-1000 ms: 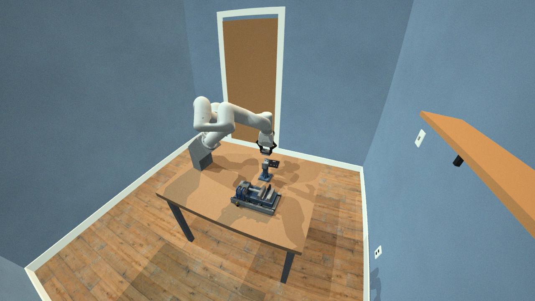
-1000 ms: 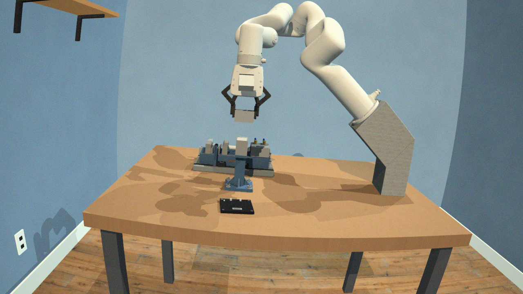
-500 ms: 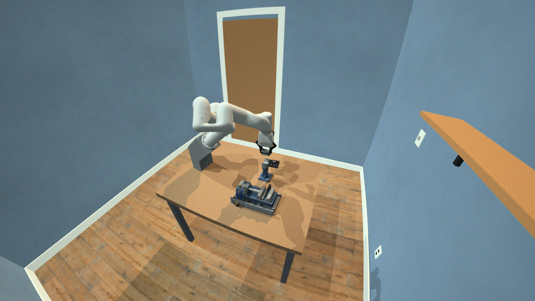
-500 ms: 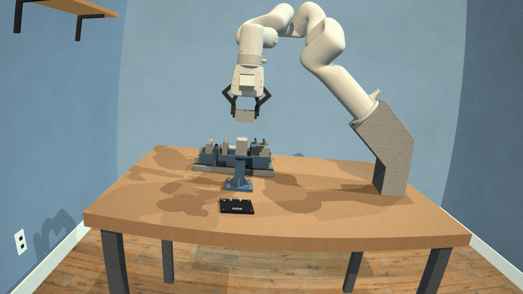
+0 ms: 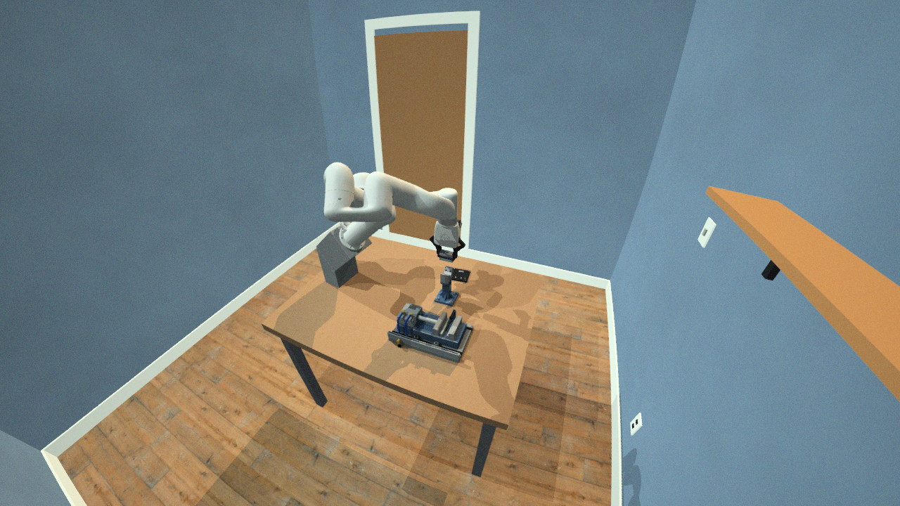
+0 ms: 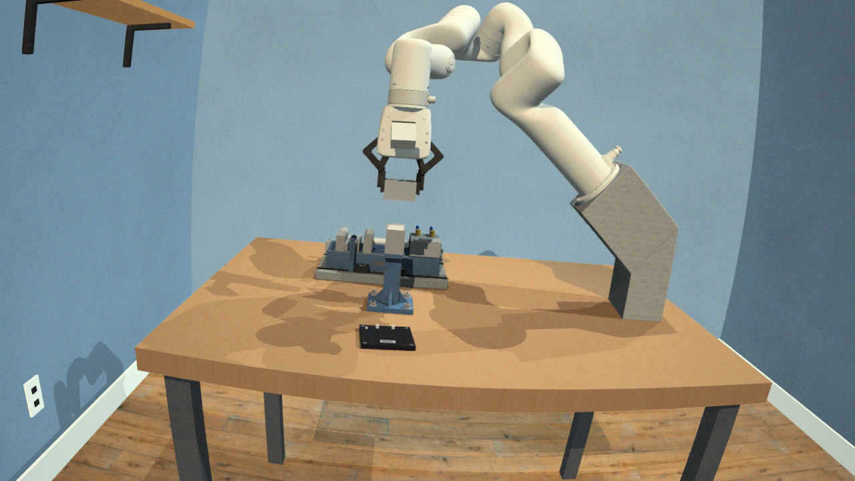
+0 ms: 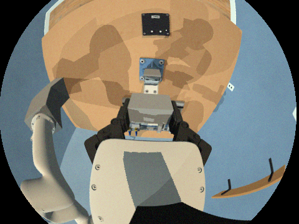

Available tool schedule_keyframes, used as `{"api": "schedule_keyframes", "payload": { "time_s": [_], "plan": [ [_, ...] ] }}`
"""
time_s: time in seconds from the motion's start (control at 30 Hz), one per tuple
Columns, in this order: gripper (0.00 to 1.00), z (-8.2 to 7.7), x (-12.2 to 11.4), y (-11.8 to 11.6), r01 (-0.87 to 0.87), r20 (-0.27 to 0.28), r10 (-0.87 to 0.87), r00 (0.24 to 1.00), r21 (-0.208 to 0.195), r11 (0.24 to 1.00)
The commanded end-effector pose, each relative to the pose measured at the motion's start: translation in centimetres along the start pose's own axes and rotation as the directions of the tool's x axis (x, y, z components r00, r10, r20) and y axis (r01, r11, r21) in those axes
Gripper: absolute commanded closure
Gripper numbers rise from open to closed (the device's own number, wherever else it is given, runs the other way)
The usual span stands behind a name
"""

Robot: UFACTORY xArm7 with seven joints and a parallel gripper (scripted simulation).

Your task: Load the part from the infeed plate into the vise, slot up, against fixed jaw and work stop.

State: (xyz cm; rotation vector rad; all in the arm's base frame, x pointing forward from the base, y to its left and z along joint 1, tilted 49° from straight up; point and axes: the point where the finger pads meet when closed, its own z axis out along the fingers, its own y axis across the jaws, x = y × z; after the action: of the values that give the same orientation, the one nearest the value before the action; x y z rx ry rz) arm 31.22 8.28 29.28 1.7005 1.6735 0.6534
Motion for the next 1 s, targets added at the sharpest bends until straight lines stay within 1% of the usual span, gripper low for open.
{"api": "schedule_keyframes", "payload": {
  "time_s": [0.0,0.4,0.8,0.87,0.97],
  "plan": [
    [1.00,-0.08,0.01,0.10,0.000,0.002,0.000,1.000,-0.002,1.000],
    [1.00,-0.10,-0.06,0.14,-0.001,0.027,0.001,1.000,-0.003,1.000],
    [1.00,-0.13,-0.04,0.16,-0.001,0.096,0.001,0.995,-0.003,1.000],
    [1.00,-0.13,-0.04,0.16,-0.001,0.096,0.001,0.995,-0.003,1.000],
    [1.00,-0.12,-0.03,0.17,-0.001,0.120,0.001,0.993,-0.003,1.000]
  ]
}}
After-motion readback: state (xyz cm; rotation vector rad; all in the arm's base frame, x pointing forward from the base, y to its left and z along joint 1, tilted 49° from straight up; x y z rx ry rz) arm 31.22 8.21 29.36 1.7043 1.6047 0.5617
